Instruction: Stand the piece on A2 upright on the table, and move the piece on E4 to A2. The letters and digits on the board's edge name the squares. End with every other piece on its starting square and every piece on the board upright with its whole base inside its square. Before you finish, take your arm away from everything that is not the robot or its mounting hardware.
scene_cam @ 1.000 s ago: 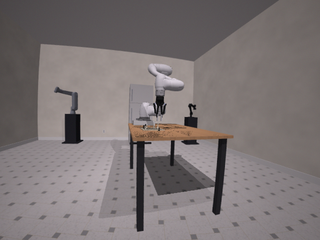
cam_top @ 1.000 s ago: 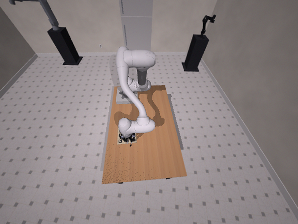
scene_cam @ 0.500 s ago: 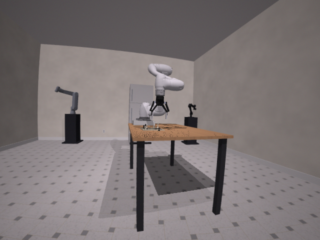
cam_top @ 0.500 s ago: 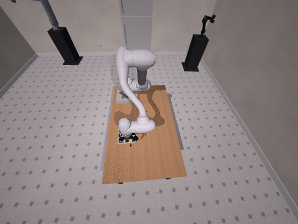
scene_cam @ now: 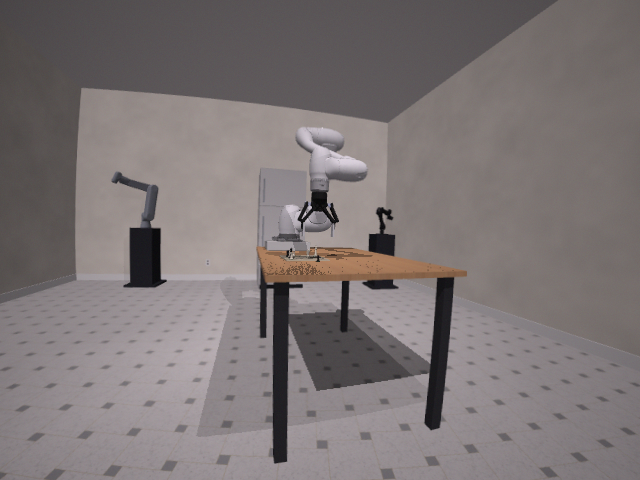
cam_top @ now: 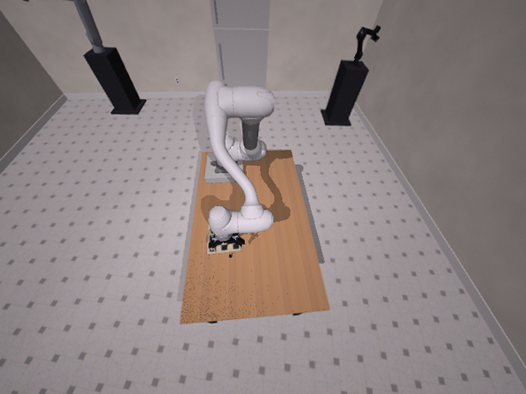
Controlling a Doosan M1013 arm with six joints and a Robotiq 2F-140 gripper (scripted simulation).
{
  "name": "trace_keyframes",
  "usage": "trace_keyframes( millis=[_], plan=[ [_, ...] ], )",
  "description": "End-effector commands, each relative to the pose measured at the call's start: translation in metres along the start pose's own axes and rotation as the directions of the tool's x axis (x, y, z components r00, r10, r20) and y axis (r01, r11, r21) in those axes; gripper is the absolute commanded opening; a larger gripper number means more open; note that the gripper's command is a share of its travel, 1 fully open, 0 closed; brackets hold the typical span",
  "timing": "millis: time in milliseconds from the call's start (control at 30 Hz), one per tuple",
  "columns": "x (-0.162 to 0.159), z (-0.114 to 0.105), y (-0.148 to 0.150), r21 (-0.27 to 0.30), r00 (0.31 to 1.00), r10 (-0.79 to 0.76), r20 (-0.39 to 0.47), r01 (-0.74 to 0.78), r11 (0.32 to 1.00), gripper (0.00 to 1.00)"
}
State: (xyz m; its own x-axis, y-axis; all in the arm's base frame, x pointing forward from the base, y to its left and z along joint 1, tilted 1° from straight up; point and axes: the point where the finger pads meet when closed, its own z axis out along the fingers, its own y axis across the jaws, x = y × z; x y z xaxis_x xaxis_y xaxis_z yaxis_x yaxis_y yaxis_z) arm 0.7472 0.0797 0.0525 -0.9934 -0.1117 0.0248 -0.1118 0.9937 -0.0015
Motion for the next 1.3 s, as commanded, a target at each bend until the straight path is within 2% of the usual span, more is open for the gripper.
trace_keyframes(
  millis=[0,100,200,333,367,467,533,567,667,800,1033,1100,1133,1167,1200,1267],
  plan=[
    [0.006,-0.001,-0.003,-0.001,0.998,-0.056,0.0,0.056,0.998,1.0],
    [0.022,-0.002,-0.011,-0.001,0.979,-0.205,0.001,0.205,0.979,1.0],
    [0.046,-0.004,-0.022,0.0,0.918,-0.397,0.001,0.397,0.918,1.0],
    [0.086,-0.005,-0.038,0.006,0.829,-0.56,-0.006,0.56,0.829,1.0],
    [0.086,-0.005,-0.038,0.005,0.801,-0.599,-0.006,0.599,0.801,1.0],
    [0.119,-0.005,-0.048,0.009,0.705,-0.709,-0.015,0.709,0.705,1.0],
    [0.119,-0.005,-0.048,0.009,0.705,-0.709,-0.015,0.709,0.705,1.0],
    [0.13,-0.005,-0.052,0.008,0.597,-0.802,-0.019,0.802,0.597,1.0],
    [0.16,-0.003,-0.06,0.009,0.492,-0.87,-0.028,0.871,0.492,1.0],
    [0.189,-0.002,-0.066,0.006,0.314,-0.949,-0.037,0.949,0.314,1.0],
    [0.207,0.0,-0.069,-0.003,-0.02,-0.999,-0.033,1.0,-0.02,1.0],
    [0.207,0.0,-0.069,-0.003,-0.02,-0.999,-0.033,1.0,-0.02,1.0],
    [0.207,0.0,-0.069,-0.002,-0.16,-0.987,-0.017,0.987,-0.16,1.0],
    [0.207,0.0,-0.069,-0.001,-0.197,-0.98,-0.01,0.98,-0.197,0.2],
    [0.207,0.0,-0.069,0.0,-0.234,-0.972,-0.001,0.972,-0.234,0.2],
    [0.207,0.0,-0.069,0.001,-0.241,-0.971,0.0,0.971,-0.241,0.2]
  ],
)
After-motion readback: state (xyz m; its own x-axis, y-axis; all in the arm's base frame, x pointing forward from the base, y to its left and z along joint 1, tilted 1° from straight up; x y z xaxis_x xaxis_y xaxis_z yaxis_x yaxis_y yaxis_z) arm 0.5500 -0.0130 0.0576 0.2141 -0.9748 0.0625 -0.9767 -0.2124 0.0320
